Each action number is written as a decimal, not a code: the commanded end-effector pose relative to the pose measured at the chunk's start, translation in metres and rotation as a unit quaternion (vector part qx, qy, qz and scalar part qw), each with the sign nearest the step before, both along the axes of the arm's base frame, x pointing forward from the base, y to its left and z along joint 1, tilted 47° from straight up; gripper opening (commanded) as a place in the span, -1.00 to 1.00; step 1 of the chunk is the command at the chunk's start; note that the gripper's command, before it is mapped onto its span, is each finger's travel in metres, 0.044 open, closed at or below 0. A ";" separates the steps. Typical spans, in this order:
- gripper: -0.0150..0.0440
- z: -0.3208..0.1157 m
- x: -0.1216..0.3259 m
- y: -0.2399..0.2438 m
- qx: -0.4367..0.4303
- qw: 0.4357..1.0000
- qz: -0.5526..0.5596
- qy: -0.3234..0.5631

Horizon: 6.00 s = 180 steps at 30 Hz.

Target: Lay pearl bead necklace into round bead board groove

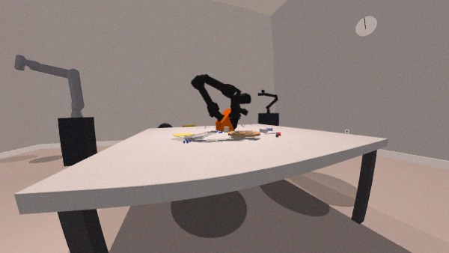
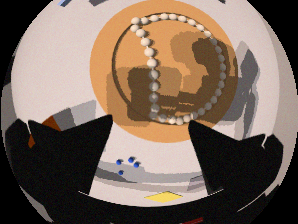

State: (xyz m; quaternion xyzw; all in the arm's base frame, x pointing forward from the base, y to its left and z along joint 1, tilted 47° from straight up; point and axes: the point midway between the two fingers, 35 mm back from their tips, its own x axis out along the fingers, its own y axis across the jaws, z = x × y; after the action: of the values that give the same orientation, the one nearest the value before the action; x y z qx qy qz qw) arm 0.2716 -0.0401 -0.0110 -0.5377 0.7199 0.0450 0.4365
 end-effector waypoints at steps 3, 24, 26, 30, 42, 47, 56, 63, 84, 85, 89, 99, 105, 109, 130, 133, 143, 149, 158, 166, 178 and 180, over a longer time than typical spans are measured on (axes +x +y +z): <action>0.20 0.010 0.007 0.018 0.005 0.999 0.038 0.036; -0.08 -0.006 0.008 0.001 0.005 0.999 0.038 0.032; -0.08 -0.008 0.008 -0.002 0.005 0.999 0.038 0.033; -0.08 -0.012 0.007 -0.007 0.005 0.999 0.038 0.034; -0.26 -0.016 0.007 -0.010 0.006 0.999 0.037 0.033; -0.49 -0.016 0.007 -0.010 0.006 0.999 0.037 0.033; -0.49 -0.016 0.007 -0.010 0.006 0.999 0.037 0.033; -0.49 -0.016 0.007 -0.010 0.006 0.999 0.037 0.033; -0.49 -0.012 -0.004 -0.005 0.004 0.999 0.038 0.036; -0.49 -0.012 -0.006 -0.005 0.004 0.999 0.038 0.036; -0.49 -0.013 -0.007 -0.005 0.004 0.999 0.038 0.036; -0.49 -0.018 -0.008 -0.011 0.004 0.999 0.038 0.036; -0.22 -0.016 -0.006 -0.009 0.005 0.999 0.038 0.033; 0.13 -0.016 -0.006 -0.009 0.005 0.999 0.038 0.033; 1.00 -0.013 -0.007 -0.005 0.004 0.999 0.038 0.036; 1.00 -0.013 -0.007 -0.005 0.004 0.999 0.038 0.036; 0.56 -0.023 0.008 0.018 0.008 0.998 0.047 0.044; 0.02 -0.043 0.025 0.058 0.010 0.996 0.062 0.059; -0.08 -0.058 0.030 0.071 0.009 0.996 0.068 0.066; -0.08 -0.060 0.031 0.069 0.011 0.996 0.069 0.062; -0.08 -0.073 0.030 0.055 0.009 0.996 0.068 0.064; -0.08 -0.075 0.030 0.052 0.009 0.996 0.068 0.065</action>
State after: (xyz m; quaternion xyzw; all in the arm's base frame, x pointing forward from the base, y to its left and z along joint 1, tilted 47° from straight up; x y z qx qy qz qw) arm 0.3041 0.0180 -0.0816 -0.5766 0.7057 0.1155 0.3952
